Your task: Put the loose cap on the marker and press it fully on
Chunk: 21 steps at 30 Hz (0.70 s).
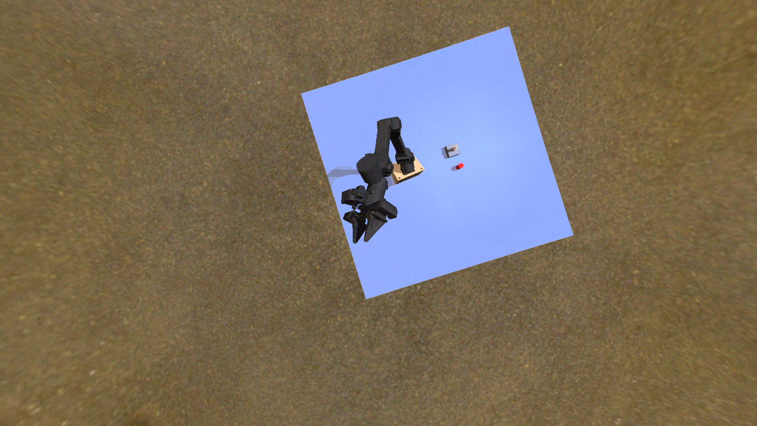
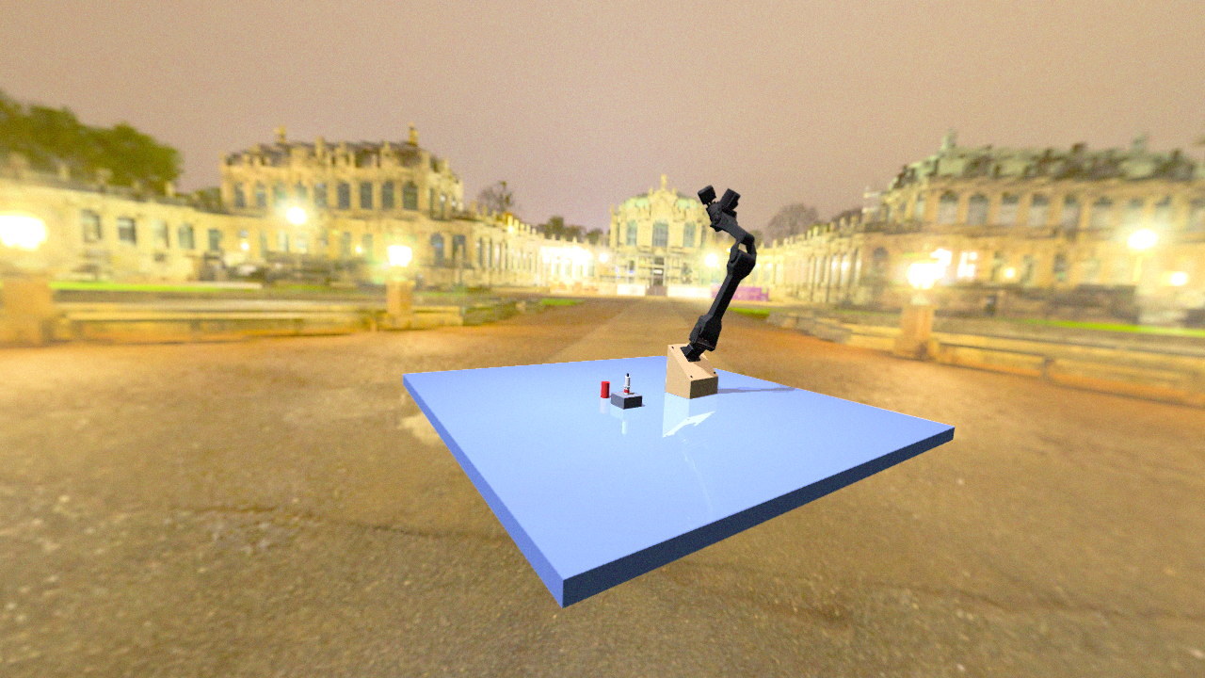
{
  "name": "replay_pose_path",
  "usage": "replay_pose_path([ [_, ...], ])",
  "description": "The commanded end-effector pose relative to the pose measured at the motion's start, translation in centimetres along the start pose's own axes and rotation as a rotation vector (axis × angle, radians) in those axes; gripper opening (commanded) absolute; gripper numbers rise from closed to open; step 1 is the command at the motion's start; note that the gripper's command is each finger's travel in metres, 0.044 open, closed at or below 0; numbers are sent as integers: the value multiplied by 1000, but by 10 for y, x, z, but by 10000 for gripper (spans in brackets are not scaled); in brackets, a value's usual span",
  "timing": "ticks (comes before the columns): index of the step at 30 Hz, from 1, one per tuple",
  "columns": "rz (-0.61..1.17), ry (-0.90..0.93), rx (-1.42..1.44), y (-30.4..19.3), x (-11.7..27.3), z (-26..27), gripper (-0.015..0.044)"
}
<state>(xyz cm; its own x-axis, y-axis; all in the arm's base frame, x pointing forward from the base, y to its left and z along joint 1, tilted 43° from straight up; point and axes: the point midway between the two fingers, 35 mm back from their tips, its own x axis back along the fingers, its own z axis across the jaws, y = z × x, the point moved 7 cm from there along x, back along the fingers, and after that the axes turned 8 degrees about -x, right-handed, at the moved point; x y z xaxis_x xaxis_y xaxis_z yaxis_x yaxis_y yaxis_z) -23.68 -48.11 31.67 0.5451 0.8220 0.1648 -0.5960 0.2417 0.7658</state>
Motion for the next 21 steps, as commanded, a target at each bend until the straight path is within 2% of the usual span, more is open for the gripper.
replay_pose_path([
  [1,180,34,39,-60,5,21,244],
  [10,512,88,99,-169,42,60,244],
  [21,924,129,222,-292,121,87,244],
])
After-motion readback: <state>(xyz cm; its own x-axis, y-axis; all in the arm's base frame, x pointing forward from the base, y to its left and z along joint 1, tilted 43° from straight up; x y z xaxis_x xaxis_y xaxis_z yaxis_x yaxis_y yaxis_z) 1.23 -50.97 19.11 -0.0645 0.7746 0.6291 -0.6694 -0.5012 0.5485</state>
